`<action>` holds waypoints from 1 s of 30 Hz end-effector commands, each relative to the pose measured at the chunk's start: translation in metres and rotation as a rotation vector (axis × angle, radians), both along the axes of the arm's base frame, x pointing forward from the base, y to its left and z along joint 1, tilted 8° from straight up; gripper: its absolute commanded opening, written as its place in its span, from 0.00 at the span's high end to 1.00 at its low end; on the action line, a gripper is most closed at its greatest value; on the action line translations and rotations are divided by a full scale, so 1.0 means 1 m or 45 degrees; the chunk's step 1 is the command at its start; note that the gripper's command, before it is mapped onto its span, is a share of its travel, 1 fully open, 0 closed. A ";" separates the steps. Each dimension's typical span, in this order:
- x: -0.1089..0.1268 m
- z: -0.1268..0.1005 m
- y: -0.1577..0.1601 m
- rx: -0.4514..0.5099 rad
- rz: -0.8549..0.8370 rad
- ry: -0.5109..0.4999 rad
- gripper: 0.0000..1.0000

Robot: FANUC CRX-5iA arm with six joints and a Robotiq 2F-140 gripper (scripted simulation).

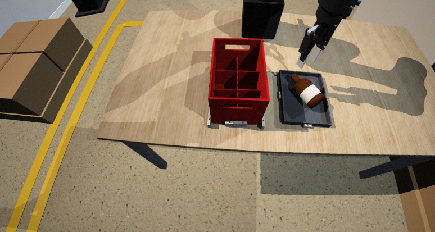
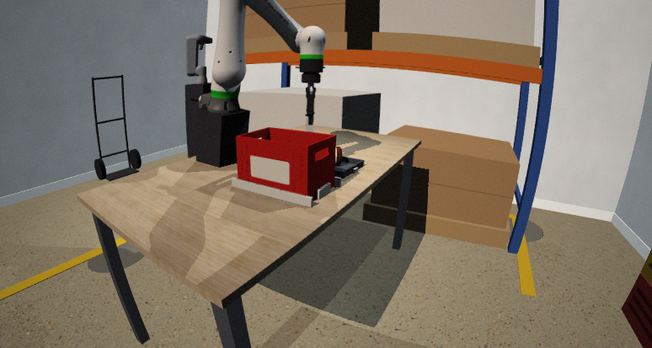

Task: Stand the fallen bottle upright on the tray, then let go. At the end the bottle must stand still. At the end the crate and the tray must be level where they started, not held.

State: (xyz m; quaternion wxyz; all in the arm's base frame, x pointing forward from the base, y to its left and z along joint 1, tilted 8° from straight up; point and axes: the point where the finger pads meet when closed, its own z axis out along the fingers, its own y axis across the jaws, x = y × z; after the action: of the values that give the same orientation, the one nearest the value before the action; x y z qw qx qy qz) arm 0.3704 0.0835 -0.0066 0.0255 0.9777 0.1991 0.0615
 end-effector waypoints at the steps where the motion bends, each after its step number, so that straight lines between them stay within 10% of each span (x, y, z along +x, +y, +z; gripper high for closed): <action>1: 0.002 -0.008 0.000 0.000 0.000 -0.001 0.62; 30: 0.011 -0.070 -0.003 0.000 0.000 -0.001 0.62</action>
State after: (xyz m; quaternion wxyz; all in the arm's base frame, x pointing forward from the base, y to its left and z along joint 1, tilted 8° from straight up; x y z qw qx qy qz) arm 0.3812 0.0808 -0.0751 0.0255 0.9777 0.1991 0.0617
